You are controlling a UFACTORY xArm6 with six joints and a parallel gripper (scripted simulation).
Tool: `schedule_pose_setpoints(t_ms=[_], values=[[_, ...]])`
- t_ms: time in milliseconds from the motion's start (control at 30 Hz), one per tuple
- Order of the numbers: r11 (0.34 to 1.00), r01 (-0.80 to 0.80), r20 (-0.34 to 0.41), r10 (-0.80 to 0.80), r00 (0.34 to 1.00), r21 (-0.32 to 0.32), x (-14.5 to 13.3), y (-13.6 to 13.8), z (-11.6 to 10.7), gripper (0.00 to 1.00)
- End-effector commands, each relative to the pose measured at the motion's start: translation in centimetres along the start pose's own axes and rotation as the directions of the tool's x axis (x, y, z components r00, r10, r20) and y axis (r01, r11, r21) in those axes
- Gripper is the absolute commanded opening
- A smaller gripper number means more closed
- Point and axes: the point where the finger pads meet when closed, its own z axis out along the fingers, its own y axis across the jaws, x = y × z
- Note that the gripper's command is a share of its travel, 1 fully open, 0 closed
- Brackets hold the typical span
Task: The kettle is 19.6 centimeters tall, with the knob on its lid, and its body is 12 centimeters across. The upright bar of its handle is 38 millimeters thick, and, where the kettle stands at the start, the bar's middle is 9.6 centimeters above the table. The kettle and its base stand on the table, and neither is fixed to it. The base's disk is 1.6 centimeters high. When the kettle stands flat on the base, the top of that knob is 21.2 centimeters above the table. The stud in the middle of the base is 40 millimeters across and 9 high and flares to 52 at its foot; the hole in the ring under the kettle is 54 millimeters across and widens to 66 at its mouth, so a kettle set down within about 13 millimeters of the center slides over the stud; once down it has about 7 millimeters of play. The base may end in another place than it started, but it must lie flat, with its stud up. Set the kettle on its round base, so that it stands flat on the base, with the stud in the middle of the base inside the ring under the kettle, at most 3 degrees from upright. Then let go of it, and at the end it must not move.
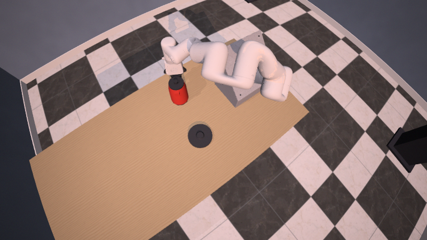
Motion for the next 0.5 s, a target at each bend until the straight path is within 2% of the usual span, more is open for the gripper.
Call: schedule_pose_setpoints(t_ms=[0,467], values=[[1.0,0.001,-0.001,-0.001,1.0,0.004,0.0,-0.15,-0.19,0.0],[1.0,0.001,-0.001,-0.001,1.0,0.004,0.0,-0.15,-0.5,0.0]])
